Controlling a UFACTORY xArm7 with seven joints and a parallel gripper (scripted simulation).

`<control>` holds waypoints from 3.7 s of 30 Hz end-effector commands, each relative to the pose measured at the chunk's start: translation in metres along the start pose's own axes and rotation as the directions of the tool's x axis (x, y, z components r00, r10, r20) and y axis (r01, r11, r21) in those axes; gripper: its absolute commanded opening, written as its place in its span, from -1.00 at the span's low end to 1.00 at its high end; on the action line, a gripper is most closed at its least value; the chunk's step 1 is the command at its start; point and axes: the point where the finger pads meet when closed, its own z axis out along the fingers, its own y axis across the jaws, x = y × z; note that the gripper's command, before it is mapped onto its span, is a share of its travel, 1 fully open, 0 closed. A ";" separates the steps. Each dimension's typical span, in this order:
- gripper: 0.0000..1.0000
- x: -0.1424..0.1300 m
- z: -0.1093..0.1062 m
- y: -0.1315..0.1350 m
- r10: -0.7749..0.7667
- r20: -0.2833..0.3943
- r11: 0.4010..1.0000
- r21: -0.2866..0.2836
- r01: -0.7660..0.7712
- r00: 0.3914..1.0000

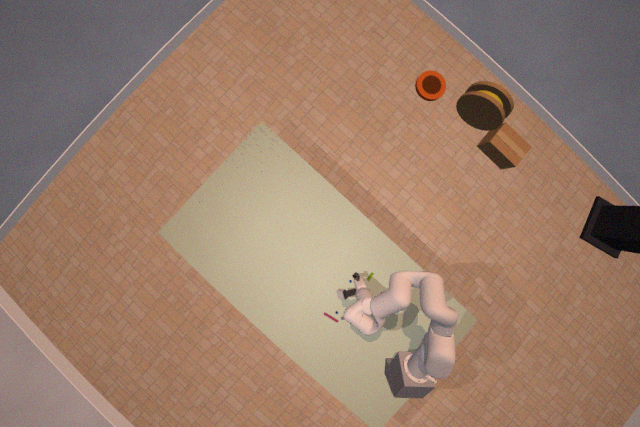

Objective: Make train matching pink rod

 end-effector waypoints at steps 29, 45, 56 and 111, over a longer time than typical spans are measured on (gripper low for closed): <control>1.00 -0.024 -0.001 0.000 -0.782 -0.013 0.624 0.012 0.782 0.624; 1.00 -0.035 -0.001 -0.001 -0.966 -0.017 0.257 0.006 0.966 0.257; 1.00 -0.036 -0.001 -0.001 -0.972 -0.017 0.233 0.005 0.972 0.233; 1.00 -0.036 -0.001 -0.001 -0.972 -0.017 0.233 0.005 0.972 0.233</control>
